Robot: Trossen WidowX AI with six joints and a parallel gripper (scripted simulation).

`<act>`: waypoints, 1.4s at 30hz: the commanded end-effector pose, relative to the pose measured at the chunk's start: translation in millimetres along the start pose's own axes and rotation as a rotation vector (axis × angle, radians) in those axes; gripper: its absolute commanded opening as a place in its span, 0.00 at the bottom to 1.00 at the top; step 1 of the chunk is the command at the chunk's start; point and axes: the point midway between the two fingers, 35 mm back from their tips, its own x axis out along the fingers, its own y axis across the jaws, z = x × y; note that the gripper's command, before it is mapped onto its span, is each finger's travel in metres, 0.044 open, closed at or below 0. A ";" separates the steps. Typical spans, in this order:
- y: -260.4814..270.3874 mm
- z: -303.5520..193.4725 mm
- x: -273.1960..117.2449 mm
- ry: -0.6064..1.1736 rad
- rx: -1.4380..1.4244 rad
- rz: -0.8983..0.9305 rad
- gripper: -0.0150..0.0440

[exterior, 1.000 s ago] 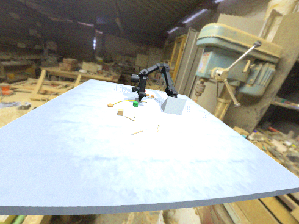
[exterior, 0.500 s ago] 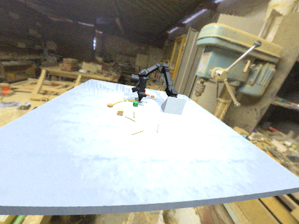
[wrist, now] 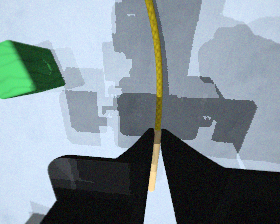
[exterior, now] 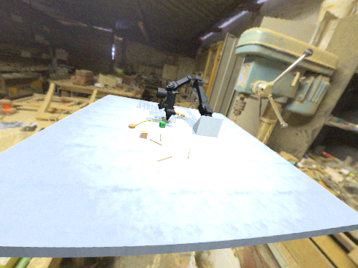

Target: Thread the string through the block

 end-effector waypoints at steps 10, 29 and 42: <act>-0.1 1.8 -16.9 -0.002 0.008 0.006 0.25; -0.1 1.1 -41.4 -0.002 0.007 0.005 0.25; 0.2 0.4 -46.9 -0.002 0.000 0.000 0.25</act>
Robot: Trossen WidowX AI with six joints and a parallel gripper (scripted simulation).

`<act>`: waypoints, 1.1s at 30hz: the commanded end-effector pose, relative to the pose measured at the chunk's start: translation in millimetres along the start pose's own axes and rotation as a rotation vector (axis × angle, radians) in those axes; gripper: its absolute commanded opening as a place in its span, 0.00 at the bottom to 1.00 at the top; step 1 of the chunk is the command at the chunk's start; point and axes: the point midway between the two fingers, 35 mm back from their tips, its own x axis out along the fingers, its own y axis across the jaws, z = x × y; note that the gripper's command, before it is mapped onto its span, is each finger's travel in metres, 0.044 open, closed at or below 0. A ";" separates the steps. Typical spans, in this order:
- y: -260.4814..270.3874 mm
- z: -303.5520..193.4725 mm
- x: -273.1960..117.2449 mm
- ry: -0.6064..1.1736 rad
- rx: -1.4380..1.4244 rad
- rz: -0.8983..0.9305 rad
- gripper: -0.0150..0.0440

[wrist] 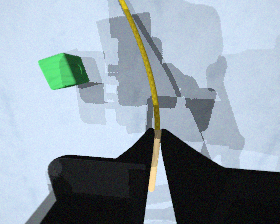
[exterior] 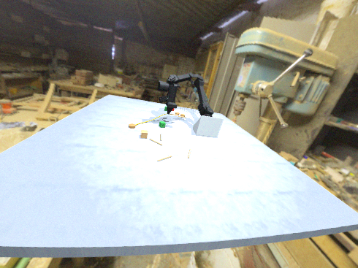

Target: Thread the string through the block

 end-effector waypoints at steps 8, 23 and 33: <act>-0.6 4.5 -0.8 0.000 0.041 0.000 0.25; -3.3 24.0 -3.5 -0.001 0.223 -0.001 0.25; -4.8 37.1 -4.8 -0.001 0.346 -0.001 0.25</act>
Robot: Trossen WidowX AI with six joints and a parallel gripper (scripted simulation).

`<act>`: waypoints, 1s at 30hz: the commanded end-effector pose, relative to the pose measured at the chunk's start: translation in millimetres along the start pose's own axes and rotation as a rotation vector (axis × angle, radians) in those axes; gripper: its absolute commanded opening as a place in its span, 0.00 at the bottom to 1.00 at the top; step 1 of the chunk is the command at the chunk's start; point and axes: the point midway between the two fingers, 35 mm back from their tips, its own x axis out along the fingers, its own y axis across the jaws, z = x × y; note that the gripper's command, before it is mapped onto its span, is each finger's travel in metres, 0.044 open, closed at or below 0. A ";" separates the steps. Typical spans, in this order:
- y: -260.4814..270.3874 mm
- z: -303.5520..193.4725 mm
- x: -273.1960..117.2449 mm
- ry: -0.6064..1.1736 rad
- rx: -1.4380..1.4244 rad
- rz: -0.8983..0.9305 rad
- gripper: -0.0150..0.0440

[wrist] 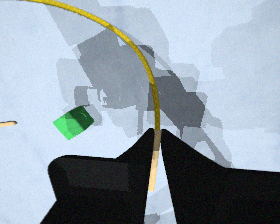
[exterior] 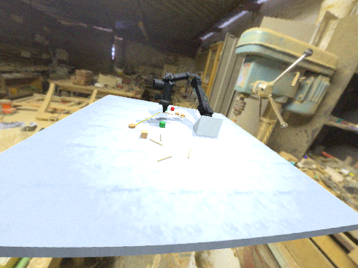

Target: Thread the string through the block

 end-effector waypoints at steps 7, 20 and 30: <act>3.8 13.4 0.6 0.003 0.122 -0.007 0.25; 7.7 30.0 0.0 0.002 0.286 -0.008 0.25; 10.9 42.7 0.0 0.001 0.415 -0.008 0.25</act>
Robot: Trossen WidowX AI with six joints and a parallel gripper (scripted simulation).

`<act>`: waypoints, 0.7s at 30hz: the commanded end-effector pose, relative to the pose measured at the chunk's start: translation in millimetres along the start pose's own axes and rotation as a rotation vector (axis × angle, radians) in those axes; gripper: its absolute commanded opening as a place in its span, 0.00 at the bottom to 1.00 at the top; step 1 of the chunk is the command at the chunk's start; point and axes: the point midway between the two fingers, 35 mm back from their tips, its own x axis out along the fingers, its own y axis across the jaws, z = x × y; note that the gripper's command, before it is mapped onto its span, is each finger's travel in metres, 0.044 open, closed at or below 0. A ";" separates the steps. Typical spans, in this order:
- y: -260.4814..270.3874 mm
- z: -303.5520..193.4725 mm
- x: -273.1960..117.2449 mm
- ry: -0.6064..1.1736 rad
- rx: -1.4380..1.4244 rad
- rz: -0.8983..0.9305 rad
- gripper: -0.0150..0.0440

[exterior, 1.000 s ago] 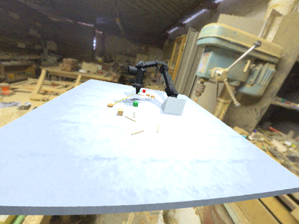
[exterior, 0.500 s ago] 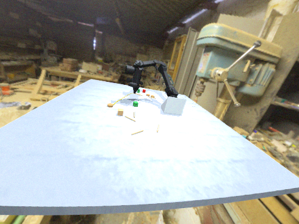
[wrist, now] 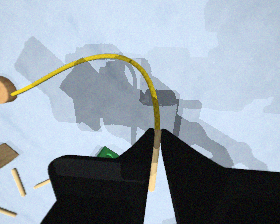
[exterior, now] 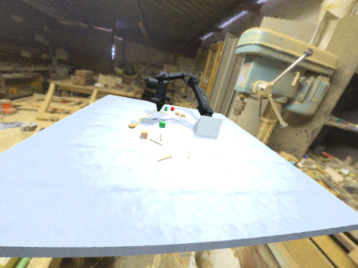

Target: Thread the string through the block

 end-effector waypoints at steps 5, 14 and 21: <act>7.6 8.2 2.4 0.001 0.096 -0.007 0.25; 14.5 17.2 3.1 0.000 0.210 -0.007 0.25; 20.1 24.3 3.9 -0.001 0.305 -0.008 0.25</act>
